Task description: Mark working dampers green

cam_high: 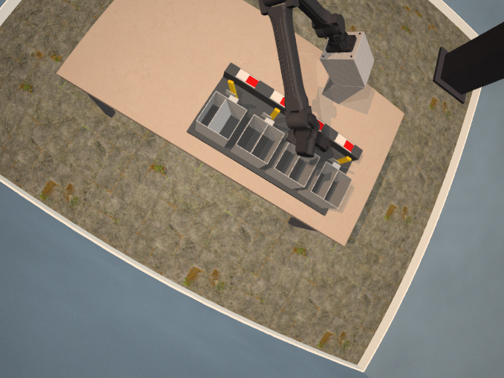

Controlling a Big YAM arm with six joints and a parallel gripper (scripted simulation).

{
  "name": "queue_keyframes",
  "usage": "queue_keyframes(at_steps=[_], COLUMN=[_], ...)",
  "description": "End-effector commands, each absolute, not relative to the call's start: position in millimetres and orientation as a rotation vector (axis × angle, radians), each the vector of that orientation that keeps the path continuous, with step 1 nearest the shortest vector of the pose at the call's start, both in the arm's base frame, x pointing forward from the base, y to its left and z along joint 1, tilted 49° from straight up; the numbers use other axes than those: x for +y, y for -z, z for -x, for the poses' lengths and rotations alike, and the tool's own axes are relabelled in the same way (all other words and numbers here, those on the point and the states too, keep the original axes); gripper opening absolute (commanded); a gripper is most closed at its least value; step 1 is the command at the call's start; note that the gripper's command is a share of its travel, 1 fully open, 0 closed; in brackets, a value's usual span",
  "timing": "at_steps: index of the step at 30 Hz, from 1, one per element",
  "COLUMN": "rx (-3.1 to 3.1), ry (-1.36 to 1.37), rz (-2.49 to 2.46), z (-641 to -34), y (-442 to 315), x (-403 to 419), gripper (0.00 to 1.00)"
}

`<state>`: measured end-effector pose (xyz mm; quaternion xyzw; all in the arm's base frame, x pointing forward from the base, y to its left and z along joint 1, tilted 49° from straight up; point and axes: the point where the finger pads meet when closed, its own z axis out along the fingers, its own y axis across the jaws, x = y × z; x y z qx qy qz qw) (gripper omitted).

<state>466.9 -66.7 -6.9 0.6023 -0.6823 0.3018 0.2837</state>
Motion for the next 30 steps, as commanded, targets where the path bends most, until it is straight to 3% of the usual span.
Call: queue_keyframes(at_steps=[1,3,14,30], rx=[-1.849,-1.849,-1.844,-1.825], ry=[-0.851,-0.851,-0.836,-0.807], rz=[-1.629,-1.629,-1.627,-1.607], z=[-432.0,-432.0,-273.9,-264.2], y=[1.1,1.1,17.1,28.3], x=[-50.6,-50.6,-41.2,-57.1], gripper=[0.0,0.0,0.0,0.0])
